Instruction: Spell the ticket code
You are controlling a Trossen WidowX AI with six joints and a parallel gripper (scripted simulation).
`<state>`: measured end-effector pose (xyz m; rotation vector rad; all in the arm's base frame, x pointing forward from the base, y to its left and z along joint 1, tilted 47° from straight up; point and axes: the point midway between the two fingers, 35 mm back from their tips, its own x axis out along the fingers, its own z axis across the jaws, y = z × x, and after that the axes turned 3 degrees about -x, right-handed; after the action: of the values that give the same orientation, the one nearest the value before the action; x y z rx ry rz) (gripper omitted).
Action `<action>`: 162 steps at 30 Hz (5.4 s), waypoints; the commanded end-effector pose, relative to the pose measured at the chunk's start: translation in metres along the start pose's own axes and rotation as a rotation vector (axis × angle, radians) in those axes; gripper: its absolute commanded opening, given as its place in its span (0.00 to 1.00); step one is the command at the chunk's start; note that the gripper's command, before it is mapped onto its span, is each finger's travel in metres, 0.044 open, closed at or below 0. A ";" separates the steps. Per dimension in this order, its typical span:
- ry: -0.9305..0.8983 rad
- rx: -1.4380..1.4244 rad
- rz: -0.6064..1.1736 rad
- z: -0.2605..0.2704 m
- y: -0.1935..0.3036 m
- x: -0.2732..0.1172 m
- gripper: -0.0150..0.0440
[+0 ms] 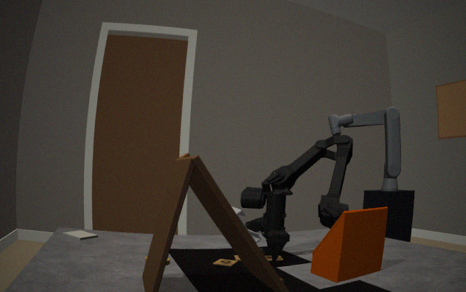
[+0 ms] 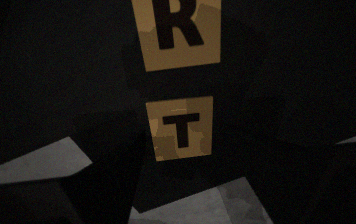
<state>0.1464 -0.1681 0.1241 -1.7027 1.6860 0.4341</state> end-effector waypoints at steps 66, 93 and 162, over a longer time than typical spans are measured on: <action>-0.005 -0.007 0.001 0.006 0.001 -0.023 0.25; -0.055 -0.049 -0.087 0.030 -0.036 -0.037 0.25; -0.702 0.362 -0.641 0.216 -0.172 -0.275 0.25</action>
<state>0.3339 0.1513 0.2053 -1.4952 0.6373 0.2985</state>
